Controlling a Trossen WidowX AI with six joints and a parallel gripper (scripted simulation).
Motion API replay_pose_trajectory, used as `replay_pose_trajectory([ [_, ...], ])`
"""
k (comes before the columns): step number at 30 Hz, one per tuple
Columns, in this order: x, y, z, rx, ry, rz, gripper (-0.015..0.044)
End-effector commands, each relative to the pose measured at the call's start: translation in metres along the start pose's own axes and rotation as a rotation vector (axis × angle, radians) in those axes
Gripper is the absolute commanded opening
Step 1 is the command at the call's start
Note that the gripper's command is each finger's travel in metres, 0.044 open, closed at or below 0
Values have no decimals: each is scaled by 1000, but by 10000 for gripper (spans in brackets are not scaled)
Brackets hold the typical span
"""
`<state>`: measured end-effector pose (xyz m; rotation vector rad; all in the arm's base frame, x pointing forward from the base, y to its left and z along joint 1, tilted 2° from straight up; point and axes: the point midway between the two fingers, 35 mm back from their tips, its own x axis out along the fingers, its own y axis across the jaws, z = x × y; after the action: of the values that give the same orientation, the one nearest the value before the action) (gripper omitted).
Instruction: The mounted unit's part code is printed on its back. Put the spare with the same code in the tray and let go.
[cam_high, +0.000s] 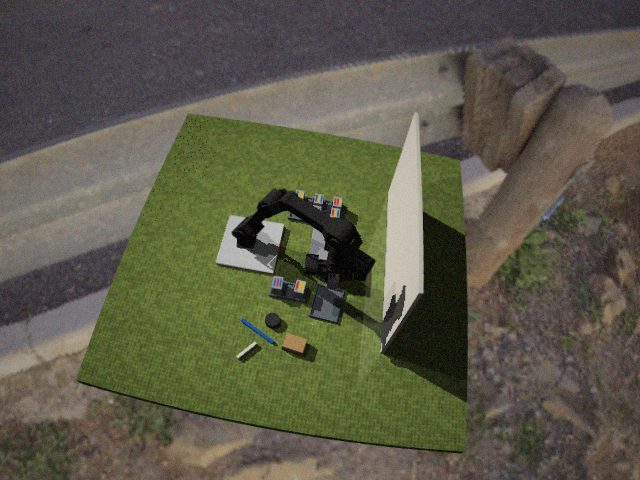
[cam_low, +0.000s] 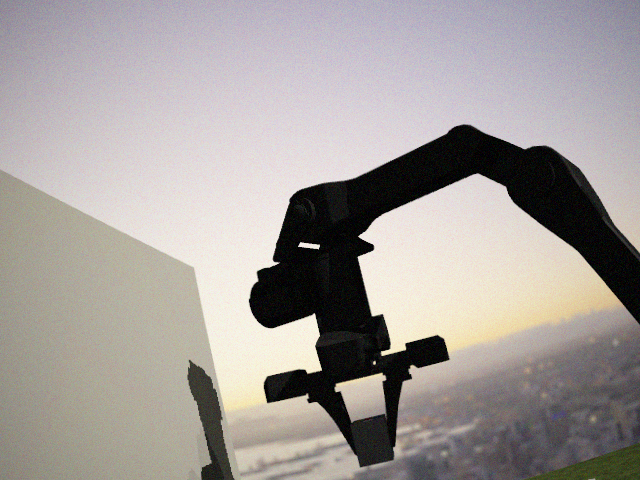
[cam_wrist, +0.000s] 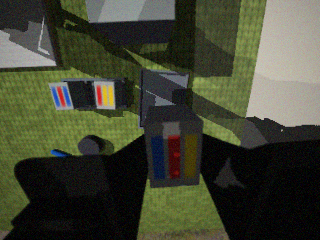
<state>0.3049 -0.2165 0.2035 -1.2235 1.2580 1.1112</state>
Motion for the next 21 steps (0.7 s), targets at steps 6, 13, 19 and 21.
replay_pose_trajectory([
  [6, 7, -1, -2, -3, 1, 3, 0],
  [13, 12, -2, -3, -3, 1, 3, 0],
  [19, 16, -3, -3, -3, 0, 3, 0],
  [21, 17, -3, -3, -3, 0, 3, 0],
])
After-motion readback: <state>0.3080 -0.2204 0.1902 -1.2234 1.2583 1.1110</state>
